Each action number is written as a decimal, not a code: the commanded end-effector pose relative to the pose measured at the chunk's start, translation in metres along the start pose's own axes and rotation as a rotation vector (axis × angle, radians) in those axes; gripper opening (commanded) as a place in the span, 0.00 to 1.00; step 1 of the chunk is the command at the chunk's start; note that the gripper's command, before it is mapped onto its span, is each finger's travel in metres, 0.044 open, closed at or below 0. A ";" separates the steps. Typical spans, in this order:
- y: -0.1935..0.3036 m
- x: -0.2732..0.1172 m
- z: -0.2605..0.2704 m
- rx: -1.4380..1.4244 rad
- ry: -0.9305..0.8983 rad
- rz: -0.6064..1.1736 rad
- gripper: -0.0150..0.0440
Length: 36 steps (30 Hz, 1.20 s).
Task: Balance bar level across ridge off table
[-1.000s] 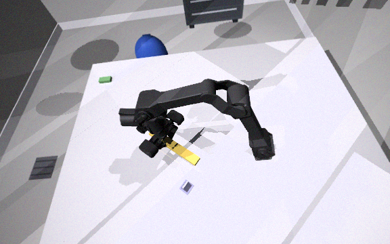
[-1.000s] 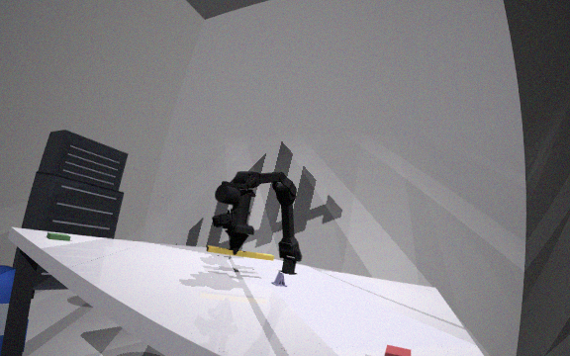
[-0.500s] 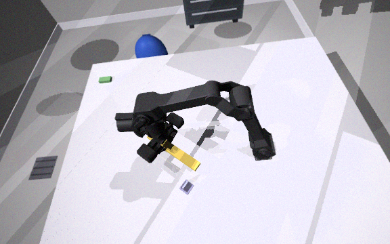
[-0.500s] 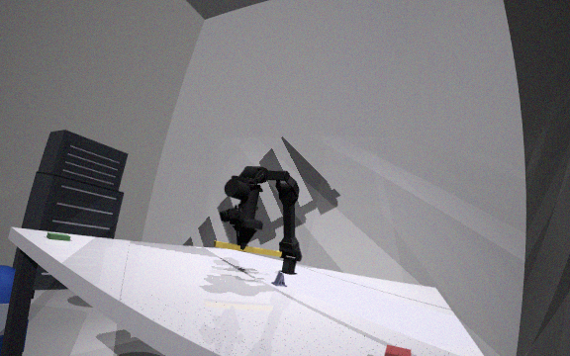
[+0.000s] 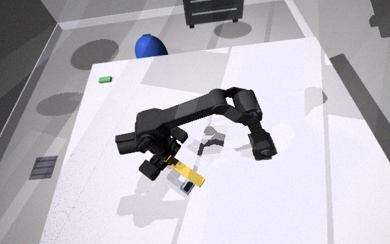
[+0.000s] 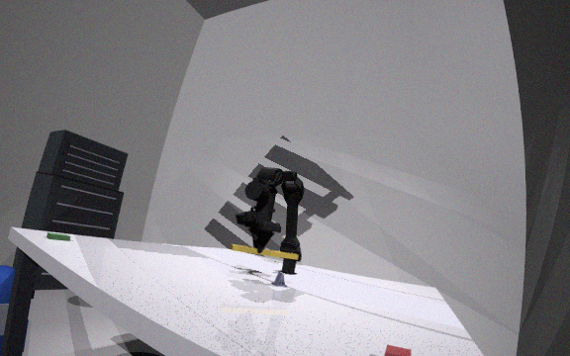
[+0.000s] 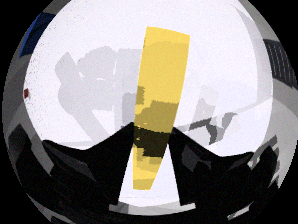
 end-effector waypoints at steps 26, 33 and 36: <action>0.057 0.012 0.027 0.004 -0.009 0.000 0.25; 0.057 0.024 0.027 0.004 -0.009 0.000 0.25; 0.058 0.029 0.027 0.004 -0.009 0.000 0.25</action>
Point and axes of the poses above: the point midway between the two fingers, 35 mm back from their tips, its own x axis out along the fingers, its own z axis across the jaws, y = z × x, the point moved 3 cm from there along -x, back along the fingers, and after that the axes turned 5 degrees about x, right-handed, at the moved point
